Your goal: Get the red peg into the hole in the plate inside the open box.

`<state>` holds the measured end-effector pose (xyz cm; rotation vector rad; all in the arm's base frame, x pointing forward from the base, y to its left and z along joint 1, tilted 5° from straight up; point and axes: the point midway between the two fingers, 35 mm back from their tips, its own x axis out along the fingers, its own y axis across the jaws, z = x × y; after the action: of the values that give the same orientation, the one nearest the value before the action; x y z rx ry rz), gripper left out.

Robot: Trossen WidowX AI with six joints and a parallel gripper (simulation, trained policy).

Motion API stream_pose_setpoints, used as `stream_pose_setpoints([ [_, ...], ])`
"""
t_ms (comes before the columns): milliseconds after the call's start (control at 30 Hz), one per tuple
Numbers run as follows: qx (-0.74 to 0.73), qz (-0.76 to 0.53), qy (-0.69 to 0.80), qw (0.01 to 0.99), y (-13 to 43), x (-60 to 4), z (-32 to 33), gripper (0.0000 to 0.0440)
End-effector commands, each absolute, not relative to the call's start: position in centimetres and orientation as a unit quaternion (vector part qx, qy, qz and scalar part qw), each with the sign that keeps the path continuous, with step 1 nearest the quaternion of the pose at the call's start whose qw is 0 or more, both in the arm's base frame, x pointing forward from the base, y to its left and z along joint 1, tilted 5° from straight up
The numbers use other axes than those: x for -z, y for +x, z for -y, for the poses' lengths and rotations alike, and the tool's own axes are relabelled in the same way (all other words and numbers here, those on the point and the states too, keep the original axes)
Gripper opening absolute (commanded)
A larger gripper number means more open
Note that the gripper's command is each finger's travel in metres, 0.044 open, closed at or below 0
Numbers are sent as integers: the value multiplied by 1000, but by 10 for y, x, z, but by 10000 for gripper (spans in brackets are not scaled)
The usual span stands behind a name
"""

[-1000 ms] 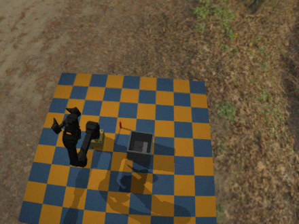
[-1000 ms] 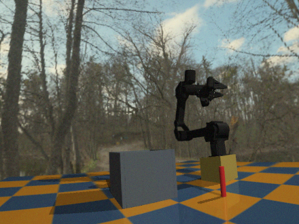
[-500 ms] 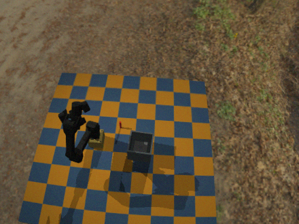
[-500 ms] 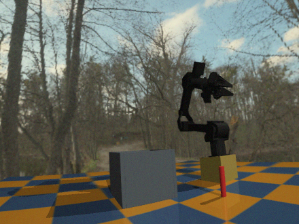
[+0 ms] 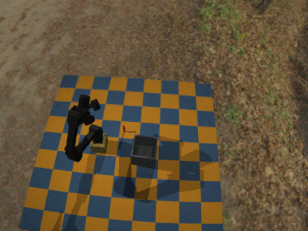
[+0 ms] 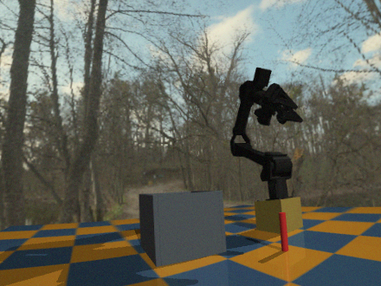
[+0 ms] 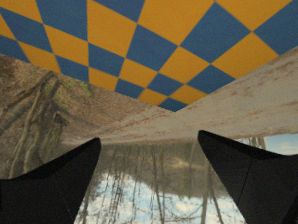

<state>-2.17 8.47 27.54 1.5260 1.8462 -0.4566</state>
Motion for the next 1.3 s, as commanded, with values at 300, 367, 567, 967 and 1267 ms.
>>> stream_pose_setpoints([
  [300,211,-625,609,439,25,-270,-96,440],
  [367,215,-611,613,452,32,-270,-97,440],
  [567,233,-573,621,481,51,-270,-96,440],
  [967,300,-522,606,520,81,-254,-98,440],
  [1267,360,-517,555,542,93,-231,-109,440],
])
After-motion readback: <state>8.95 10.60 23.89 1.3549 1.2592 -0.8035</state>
